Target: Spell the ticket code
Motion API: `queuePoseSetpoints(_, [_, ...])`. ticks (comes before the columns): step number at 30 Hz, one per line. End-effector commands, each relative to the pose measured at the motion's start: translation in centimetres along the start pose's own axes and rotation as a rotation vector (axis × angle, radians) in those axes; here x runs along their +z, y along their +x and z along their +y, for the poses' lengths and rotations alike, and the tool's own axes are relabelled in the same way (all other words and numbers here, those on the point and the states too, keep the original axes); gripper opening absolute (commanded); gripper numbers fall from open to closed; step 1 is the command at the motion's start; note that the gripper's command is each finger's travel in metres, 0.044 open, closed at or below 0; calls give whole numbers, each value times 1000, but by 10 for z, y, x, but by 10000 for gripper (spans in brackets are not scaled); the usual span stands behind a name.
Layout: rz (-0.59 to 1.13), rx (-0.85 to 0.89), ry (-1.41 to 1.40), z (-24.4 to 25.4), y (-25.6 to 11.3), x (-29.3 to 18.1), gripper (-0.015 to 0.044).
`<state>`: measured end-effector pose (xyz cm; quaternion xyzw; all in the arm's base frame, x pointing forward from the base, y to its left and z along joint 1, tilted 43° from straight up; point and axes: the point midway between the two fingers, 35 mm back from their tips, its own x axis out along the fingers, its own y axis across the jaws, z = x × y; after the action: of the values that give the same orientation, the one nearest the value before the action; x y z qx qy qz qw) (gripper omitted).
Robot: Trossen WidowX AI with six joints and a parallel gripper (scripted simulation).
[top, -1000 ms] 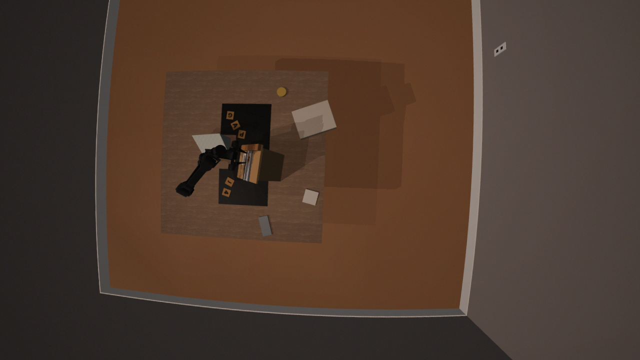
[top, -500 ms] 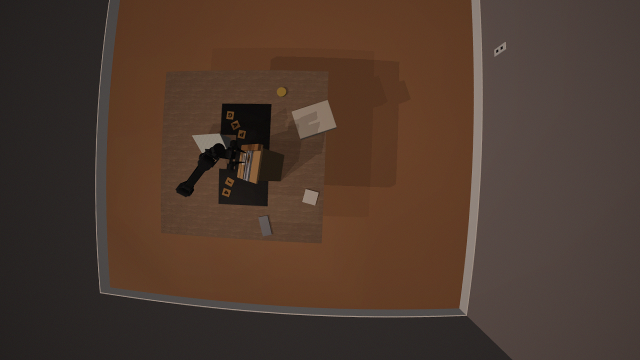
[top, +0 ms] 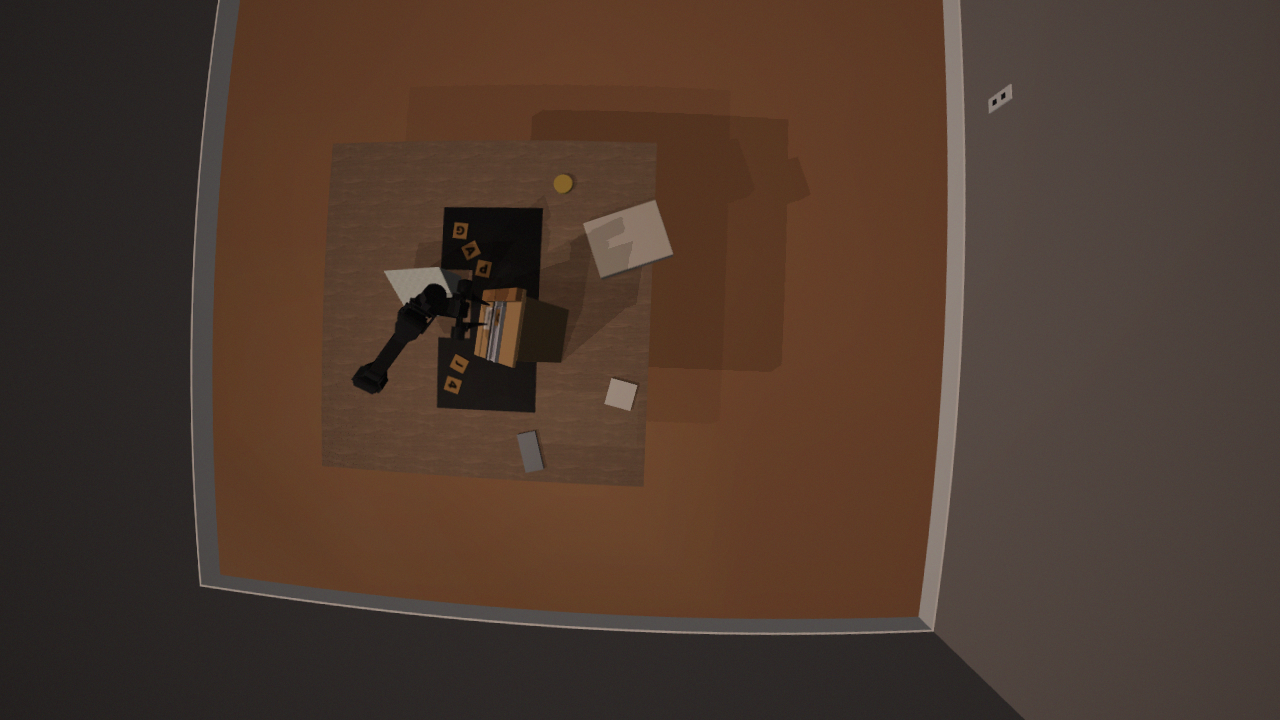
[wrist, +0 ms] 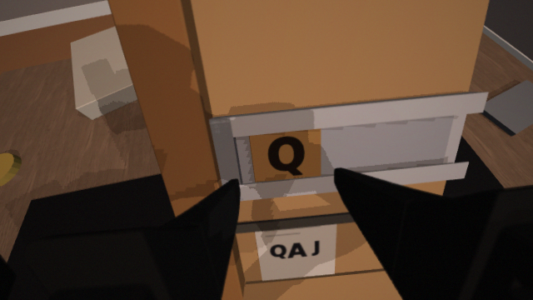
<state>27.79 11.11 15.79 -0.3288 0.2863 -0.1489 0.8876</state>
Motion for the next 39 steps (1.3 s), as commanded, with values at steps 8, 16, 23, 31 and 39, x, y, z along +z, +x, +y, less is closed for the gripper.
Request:
queuePoseSetpoints(8, [-3, -3, 7, -1, -6, 1, 295])
queuePoseSetpoints(16, [-3, -3, 6, -2, -9, 3, 295])
queuePoseSetpoints(23, [0, 1, -1, -1, -8, 1, 216])
queuePoseSetpoints(31, [0, 1, -1, -1, -8, 1, 6])
queuePoseSetpoints(39, [0, 1, -1, -1, -8, 1, 0])
